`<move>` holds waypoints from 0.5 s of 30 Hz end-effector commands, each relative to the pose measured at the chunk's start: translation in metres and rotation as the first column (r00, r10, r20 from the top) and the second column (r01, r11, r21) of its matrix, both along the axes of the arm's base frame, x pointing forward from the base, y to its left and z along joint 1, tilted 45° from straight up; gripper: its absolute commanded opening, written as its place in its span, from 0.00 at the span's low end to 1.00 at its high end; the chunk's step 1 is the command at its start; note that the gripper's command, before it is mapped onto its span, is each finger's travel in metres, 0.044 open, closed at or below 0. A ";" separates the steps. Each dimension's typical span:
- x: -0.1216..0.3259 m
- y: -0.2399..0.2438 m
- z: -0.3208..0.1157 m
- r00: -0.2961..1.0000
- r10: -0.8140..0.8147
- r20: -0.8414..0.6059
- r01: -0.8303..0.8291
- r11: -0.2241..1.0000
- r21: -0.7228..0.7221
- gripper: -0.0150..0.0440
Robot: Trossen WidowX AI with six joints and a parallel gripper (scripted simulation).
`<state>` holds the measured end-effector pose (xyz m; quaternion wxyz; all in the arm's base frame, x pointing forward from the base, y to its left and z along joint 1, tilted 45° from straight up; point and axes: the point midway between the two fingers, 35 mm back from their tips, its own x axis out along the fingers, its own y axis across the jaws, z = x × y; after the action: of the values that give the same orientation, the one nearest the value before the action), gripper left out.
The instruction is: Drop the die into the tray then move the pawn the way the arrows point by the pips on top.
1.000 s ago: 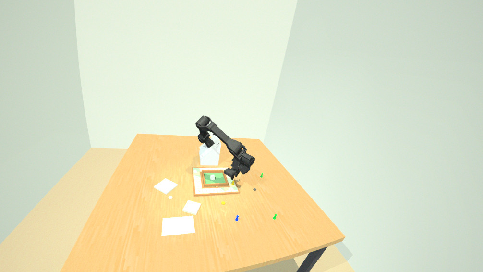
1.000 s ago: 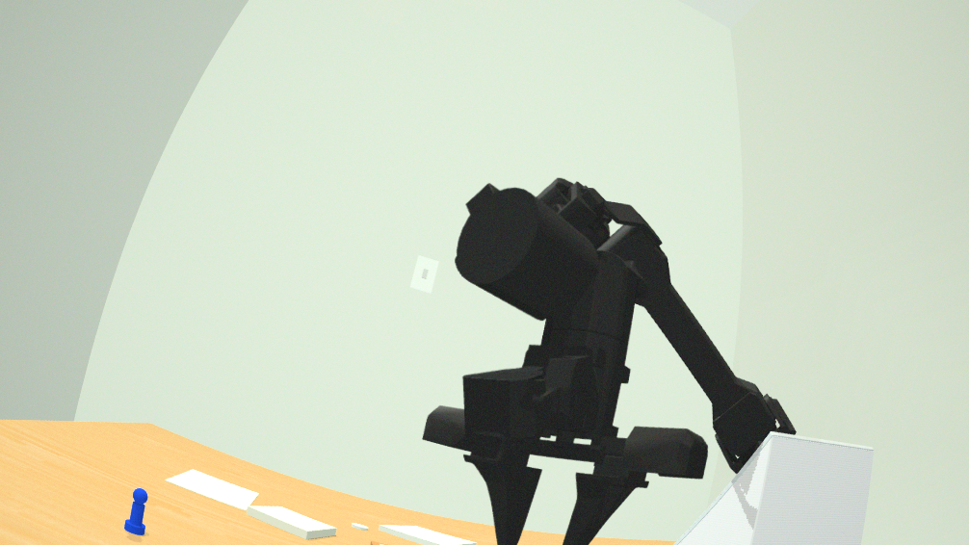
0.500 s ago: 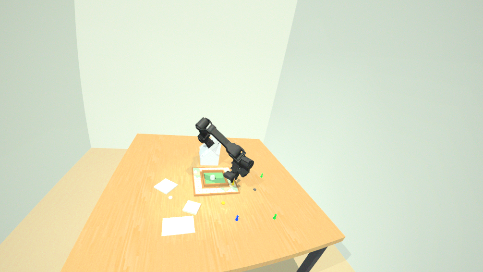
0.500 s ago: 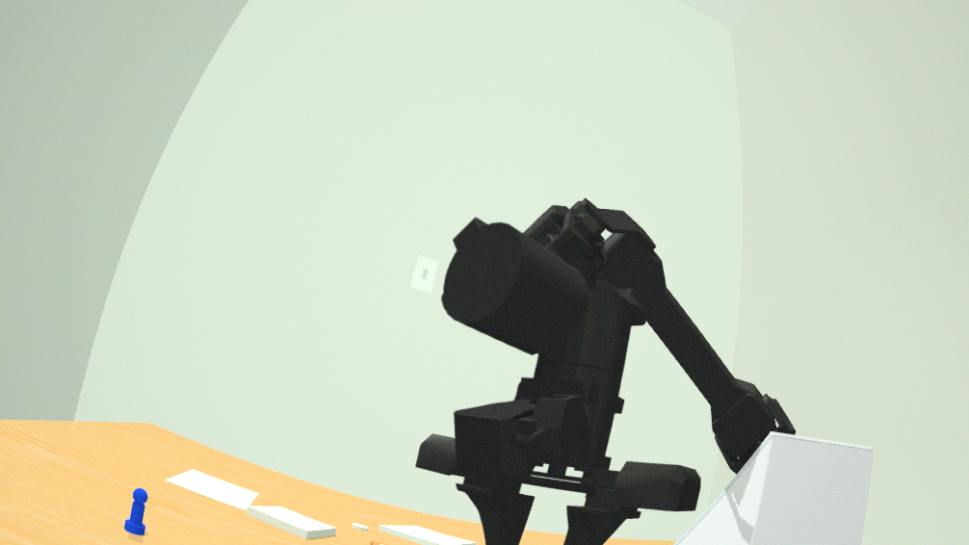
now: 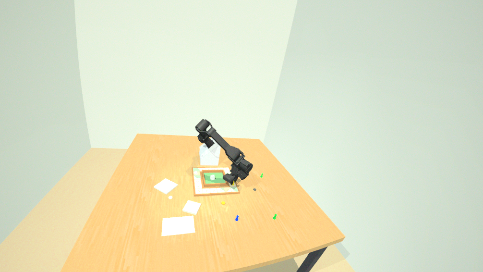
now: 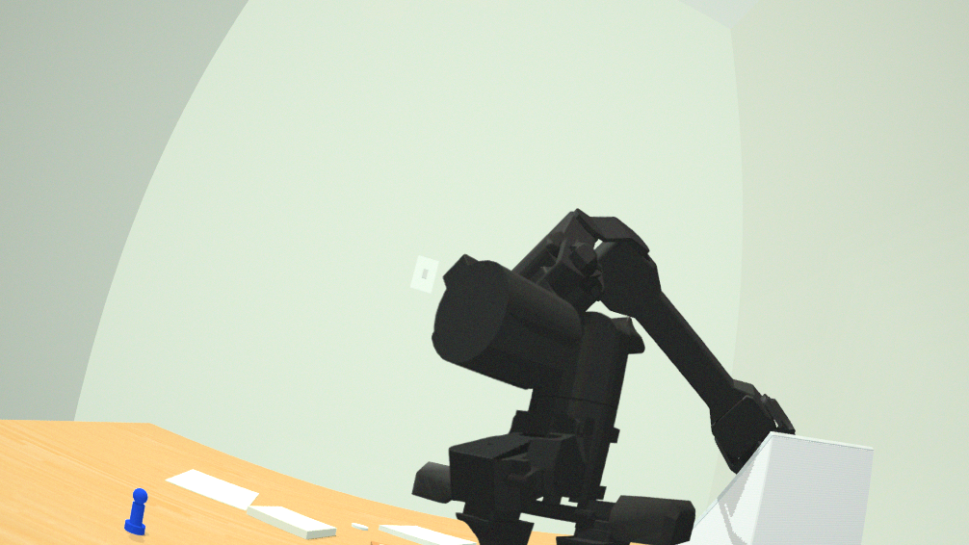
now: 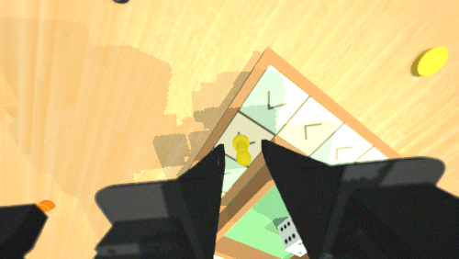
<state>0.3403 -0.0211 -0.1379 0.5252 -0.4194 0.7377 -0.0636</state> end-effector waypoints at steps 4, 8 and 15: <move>-0.001 -0.001 -0.002 1.000 0.004 -0.005 -0.004 1.000 -0.003 0.35; -0.001 -0.001 -0.002 1.000 0.004 -0.005 -0.004 1.000 -0.003 0.30; 0.000 0.002 0.001 1.000 0.004 -0.004 -0.004 1.000 -0.003 0.25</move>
<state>0.3391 -0.0215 -0.1391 0.5234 -0.4202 0.7386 -0.0627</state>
